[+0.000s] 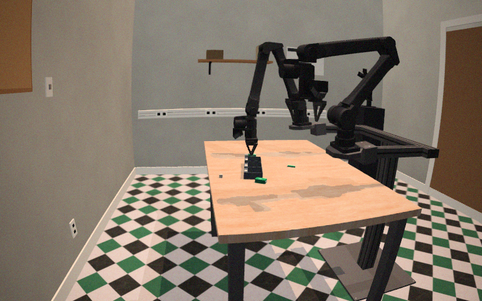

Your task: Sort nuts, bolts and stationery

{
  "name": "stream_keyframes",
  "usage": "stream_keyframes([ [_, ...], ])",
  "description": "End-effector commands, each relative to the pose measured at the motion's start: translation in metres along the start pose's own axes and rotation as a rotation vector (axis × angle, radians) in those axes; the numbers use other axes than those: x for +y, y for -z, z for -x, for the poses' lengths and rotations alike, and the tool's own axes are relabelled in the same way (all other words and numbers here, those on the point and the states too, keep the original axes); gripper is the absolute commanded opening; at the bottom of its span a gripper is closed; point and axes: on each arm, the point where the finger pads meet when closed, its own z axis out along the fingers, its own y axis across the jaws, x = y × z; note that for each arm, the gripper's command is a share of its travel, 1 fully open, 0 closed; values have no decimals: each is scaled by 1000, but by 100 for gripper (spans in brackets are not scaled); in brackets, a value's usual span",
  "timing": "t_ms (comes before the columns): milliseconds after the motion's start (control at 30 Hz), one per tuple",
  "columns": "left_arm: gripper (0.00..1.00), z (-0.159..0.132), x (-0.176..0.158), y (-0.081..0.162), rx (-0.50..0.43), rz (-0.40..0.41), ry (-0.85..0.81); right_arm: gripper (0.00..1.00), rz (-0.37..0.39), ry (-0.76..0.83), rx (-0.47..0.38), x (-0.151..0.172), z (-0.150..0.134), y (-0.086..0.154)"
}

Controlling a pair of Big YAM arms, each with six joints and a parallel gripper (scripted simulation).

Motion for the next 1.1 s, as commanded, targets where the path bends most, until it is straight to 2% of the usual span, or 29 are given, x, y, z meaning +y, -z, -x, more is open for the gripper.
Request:
stream_keyframes([
  [0, 100, 1, 2, 2, 2, -3, 16, 37, 10, -5, -59, 2, 27, 7],
  [233, 100, 1, 2, 2, 2, -3, 16, 37, 1, -2, -9, -2, 3, -9],
  [467, 100, 1, 2, 2, 2, -3, 16, 37, 1, -3, -13, -3, 4, -15],
  [500, 100, 1, 2, 2, 2, -3, 16, 37, 5, -2, -26, 2, 10, -9],
  [767, 100, 1, 2, 2, 2, -3, 16, 37, 5, -2, -26, 1, 11, -9],
  [800, 100, 1, 2, 2, 2, -3, 16, 18, 5, -2, -26, 1, 11, -9],
  [1067, 100, 1, 2, 2, 2, -3, 16, 18, 5, -2, -26, 1, 11, -9],
])
